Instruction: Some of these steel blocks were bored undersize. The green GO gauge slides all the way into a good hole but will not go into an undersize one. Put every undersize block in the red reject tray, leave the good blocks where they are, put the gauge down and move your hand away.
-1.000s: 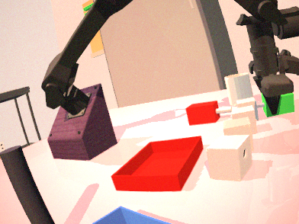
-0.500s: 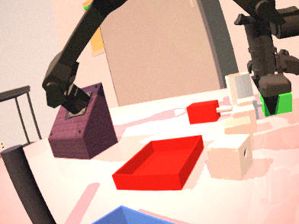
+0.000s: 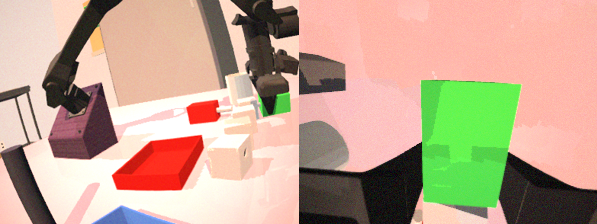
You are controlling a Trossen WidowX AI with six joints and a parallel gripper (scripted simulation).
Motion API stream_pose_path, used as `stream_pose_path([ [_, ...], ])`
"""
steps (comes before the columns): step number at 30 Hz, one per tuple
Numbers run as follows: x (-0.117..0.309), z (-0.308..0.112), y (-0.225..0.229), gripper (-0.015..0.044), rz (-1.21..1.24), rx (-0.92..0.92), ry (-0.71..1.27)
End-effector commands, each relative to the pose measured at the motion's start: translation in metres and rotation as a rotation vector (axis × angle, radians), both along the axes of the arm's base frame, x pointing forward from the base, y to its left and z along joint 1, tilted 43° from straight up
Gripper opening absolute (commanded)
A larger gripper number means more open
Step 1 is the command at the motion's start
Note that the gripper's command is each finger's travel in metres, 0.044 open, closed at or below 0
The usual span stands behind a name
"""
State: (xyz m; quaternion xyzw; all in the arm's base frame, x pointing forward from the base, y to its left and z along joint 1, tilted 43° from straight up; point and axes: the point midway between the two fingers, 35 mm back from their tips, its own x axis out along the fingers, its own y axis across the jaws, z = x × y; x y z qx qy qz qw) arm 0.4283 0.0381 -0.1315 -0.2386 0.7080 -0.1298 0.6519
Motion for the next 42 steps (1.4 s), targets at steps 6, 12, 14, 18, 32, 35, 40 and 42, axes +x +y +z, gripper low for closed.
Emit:
stream_pose_path([
  [6,-0.004,0.003,0.002,0.0,-0.002,0.005,-0.01],
  [12,-0.007,0.003,0.001,0.0,-0.002,0.005,-0.01],
  [14,-0.007,0.004,0.001,0.0,-0.002,0.005,-0.01],
  [18,-0.007,0.003,0.0,0.0,-0.001,0.003,-0.009],
  [32,-0.001,0.002,0.001,0.0,-0.001,0.004,-0.009],
  [35,0.001,0.002,0.002,0.0,-0.001,0.005,-0.009],
  [40,0.003,0.002,0.002,0.0,-0.002,0.005,-0.01],
  [42,0.003,0.002,0.002,0.0,-0.002,0.005,-0.01],
])
